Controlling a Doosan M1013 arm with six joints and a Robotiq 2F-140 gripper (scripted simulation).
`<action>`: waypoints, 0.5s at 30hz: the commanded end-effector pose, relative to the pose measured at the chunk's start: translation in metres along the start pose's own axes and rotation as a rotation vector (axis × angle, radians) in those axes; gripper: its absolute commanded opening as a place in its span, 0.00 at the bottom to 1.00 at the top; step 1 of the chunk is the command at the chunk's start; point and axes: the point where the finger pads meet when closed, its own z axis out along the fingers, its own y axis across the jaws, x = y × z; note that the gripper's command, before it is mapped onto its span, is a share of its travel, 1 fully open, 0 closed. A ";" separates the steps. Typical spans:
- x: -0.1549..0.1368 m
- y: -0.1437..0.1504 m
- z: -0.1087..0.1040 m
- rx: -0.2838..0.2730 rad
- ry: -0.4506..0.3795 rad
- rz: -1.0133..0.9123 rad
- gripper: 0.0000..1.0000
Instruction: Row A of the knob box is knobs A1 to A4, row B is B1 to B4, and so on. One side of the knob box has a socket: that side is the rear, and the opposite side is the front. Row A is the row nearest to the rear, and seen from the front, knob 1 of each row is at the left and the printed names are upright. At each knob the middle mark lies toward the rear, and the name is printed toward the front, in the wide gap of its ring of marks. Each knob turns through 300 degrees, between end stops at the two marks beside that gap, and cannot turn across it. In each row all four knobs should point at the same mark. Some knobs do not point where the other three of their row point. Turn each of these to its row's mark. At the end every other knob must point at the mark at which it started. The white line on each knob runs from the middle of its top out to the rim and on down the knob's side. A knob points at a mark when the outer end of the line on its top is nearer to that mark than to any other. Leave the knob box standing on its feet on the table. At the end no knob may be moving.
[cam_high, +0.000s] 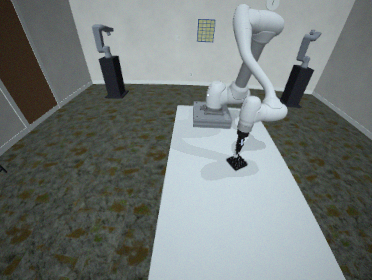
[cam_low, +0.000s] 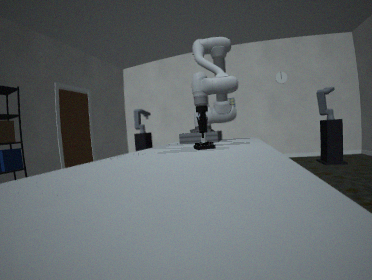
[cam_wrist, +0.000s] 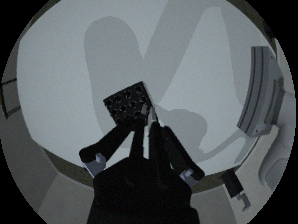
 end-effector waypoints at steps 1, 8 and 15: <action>0.000 0.000 0.000 -0.001 -0.003 -0.086 0.05; 0.000 0.000 0.000 -0.001 -0.003 -0.261 0.05; 0.000 0.000 0.000 -0.001 -0.003 -0.374 0.05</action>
